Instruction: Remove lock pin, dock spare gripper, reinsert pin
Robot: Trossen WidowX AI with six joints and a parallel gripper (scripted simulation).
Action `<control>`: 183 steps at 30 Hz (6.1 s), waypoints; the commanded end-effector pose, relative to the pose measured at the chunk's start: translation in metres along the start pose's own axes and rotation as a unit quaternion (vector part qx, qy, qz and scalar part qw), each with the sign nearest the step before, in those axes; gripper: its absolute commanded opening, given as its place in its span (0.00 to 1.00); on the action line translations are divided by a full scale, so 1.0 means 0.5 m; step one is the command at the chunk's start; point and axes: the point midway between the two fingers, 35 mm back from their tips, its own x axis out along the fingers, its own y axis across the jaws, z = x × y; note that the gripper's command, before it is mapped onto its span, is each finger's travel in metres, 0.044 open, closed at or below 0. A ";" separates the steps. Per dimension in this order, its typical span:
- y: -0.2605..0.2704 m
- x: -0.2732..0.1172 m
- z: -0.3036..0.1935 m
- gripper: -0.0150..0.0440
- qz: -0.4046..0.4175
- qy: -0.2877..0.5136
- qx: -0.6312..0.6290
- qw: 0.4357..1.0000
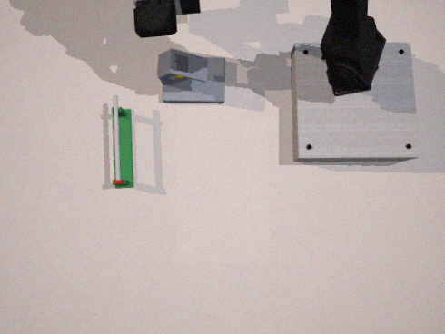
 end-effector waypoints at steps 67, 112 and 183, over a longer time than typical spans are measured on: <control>-0.013 -0.016 0.024 1.00 -0.015 -0.030 0.001 0.999; -0.008 -0.130 0.034 1.00 0.009 0.062 -0.470 0.880; -0.001 -0.032 0.059 1.00 0.256 -0.002 -0.967 0.000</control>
